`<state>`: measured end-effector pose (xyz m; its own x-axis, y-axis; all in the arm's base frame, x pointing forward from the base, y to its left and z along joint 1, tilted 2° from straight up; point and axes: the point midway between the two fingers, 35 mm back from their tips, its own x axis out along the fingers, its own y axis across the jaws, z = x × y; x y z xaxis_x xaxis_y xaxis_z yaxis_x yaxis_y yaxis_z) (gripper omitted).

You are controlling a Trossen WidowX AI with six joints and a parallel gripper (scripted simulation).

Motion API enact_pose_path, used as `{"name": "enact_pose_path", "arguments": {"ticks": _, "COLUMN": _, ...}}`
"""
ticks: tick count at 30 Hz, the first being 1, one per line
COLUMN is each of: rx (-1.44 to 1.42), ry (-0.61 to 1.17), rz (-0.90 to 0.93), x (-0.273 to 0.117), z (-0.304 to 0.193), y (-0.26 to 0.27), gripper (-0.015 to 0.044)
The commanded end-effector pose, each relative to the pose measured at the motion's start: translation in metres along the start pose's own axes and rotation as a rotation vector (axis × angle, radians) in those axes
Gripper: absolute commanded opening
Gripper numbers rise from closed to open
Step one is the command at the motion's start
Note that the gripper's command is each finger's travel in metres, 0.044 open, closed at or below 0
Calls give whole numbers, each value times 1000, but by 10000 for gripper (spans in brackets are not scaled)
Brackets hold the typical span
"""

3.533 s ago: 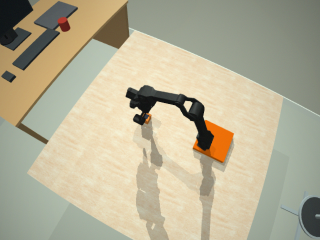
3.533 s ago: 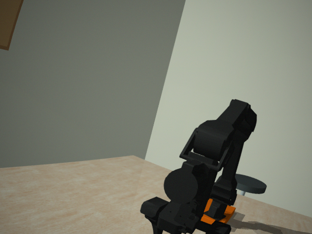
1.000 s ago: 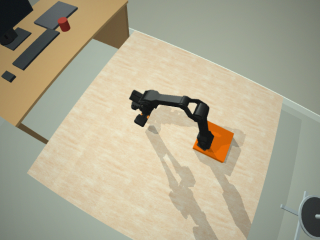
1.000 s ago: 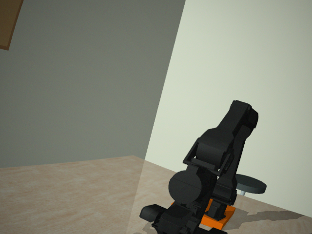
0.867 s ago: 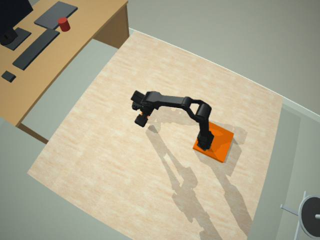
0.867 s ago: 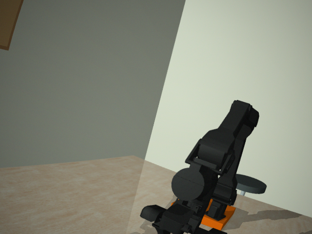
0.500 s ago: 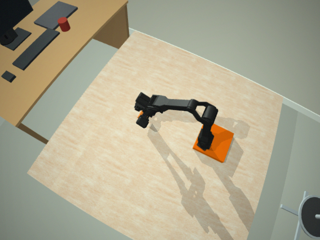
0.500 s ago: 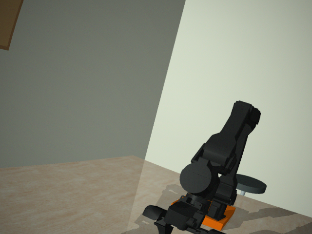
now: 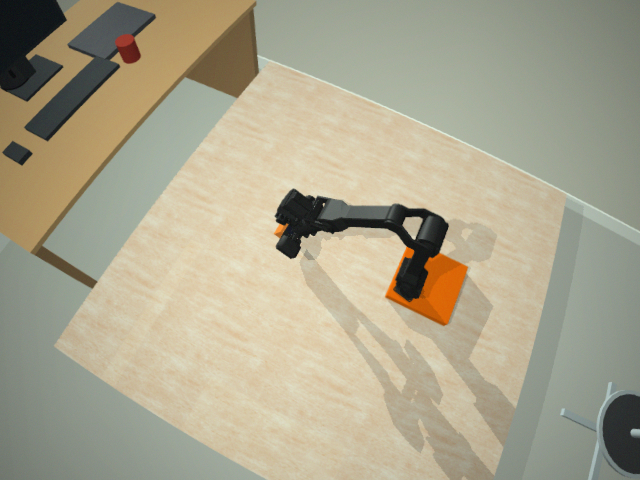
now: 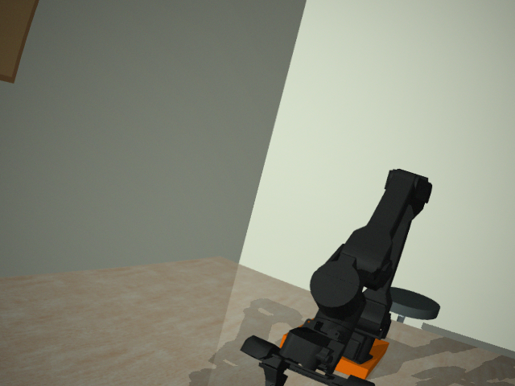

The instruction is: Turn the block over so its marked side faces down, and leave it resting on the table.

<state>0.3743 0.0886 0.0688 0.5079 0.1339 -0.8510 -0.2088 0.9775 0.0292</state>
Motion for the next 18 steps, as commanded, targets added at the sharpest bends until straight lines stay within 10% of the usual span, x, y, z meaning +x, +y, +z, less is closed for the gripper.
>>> {"name": "enact_pose_path", "arguments": {"ticks": 1, "rx": 3, "ry": -45, "rz": -3, "x": 4, "z": 2, "y": 0, "gripper": 0}}
{"name": "enact_pose_path", "arguments": {"ticks": 18, "rx": 1, "ry": -313, "rz": -5, "x": 30, "z": -4, "y": 0, "gripper": 0}}
